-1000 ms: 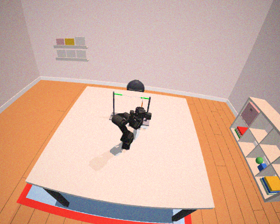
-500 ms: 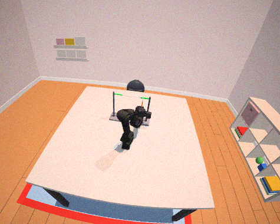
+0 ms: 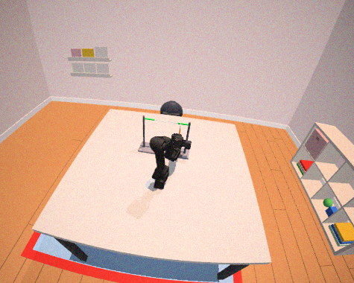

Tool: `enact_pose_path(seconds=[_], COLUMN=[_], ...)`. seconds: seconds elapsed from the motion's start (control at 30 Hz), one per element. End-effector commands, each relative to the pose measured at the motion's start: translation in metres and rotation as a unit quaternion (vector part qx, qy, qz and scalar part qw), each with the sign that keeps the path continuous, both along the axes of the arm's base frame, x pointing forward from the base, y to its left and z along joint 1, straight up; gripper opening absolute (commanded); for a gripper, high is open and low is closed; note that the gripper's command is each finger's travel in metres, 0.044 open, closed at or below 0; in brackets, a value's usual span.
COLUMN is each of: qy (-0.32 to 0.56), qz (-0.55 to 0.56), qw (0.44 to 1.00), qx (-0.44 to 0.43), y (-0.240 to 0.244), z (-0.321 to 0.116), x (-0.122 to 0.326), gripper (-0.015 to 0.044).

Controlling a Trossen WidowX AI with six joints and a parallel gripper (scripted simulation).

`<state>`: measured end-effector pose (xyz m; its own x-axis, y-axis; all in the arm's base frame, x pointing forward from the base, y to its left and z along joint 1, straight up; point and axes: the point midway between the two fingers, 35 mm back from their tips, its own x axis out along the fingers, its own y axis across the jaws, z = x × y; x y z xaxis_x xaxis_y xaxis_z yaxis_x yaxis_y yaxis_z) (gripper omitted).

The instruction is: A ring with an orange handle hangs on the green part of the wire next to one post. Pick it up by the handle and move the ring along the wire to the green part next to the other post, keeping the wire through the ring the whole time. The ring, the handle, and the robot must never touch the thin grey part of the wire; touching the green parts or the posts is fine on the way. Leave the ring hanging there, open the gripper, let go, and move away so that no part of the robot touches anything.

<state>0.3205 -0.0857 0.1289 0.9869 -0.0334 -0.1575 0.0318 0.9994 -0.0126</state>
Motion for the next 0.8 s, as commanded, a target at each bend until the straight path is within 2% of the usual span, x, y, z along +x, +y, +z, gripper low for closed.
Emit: enact_pose_path(seconds=[0.0,0.3,0.47,0.53,0.73,0.77], qy=[0.000,0.000,0.001,0.001,0.001,0.001], qz=[-0.003,-0.003,0.000,0.000,0.000,0.000], qw=[1.000,1.000,1.000,1.000,1.000,1.000], qx=[0.003,0.003,0.000,0.000,0.000,0.000], y=[-0.0008,-0.0008,0.0000,0.0000,0.0000,0.0000], z=[-0.0001,-0.0001,-0.0004,-0.0004,-0.0004,-0.0004], x=[0.0005,0.0005,0.0002,0.0002,0.0002,0.0002], gripper=[0.0160,0.0160,0.0029,0.0015,-0.0142,-0.0150])
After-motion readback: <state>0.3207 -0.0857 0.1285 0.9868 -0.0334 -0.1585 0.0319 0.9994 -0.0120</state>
